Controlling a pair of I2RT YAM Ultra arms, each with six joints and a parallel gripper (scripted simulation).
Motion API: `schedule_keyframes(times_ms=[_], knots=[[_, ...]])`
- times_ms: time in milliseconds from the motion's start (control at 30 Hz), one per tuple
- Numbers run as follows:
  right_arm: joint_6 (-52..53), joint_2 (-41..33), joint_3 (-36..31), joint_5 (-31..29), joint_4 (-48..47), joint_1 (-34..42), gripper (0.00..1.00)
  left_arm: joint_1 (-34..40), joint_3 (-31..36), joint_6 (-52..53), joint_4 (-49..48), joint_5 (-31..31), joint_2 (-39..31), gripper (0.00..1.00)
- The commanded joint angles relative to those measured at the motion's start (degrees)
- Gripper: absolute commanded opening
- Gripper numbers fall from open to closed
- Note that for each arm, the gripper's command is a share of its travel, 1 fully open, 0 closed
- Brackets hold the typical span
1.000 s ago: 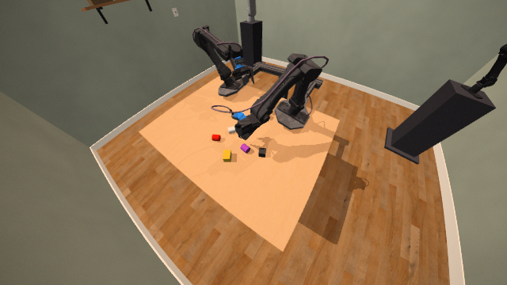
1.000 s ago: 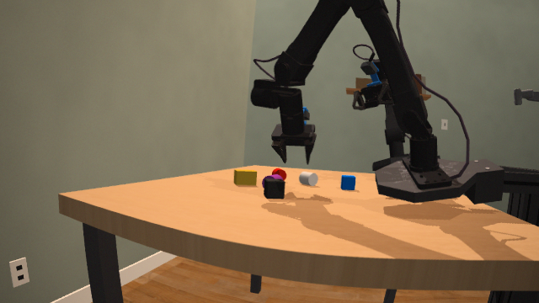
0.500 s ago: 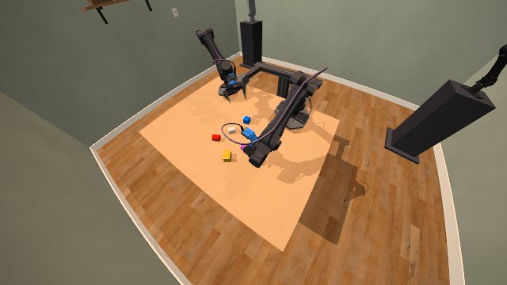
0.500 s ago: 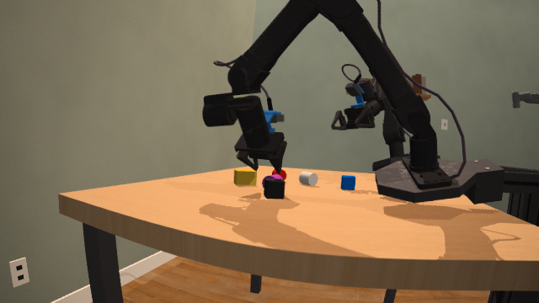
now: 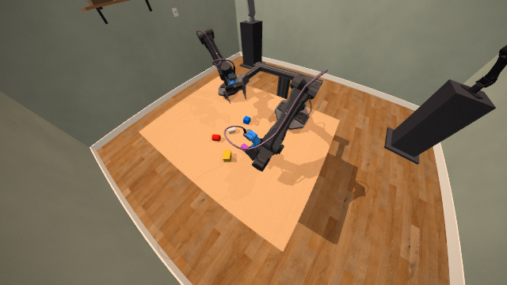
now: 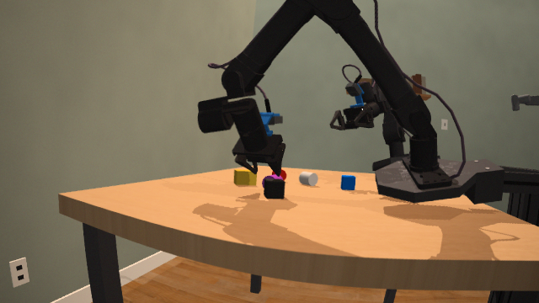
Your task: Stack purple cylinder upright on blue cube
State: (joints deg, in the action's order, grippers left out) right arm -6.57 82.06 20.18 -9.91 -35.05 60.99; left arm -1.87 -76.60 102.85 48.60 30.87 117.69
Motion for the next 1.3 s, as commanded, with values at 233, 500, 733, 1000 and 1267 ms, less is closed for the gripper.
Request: schedule_keyframes(times_ms=[233,500,733,1000,1267], knots=[[-0.5,0.25,0.29,1.09,-2.41,-0.11,1.0,2.92,0.75,-2.05,-2.43,1.17,0.9,0.64],[-0.5,0.26,0.29,1.09,-2.42,-0.11,1.0,3.67,1.58,-2.95,-4.44,1.15,1.62,0.64],[-0.5,0.26,0.29,1.09,-2.42,-0.11,1.0,4.54,2.5,-3.96,-6.8,1.12,2.53,0.64],[-0.5,0.26,0.29,1.09,-2.42,-0.11,1.0,5.31,3.17,-4.87,-8.88,1.11,3.44,0.64],[-0.5,0.26,0.29,1.09,-2.42,-0.11,1.0,6.05,3.8,-5.76,-10.89,1.07,4.33,0.64]])
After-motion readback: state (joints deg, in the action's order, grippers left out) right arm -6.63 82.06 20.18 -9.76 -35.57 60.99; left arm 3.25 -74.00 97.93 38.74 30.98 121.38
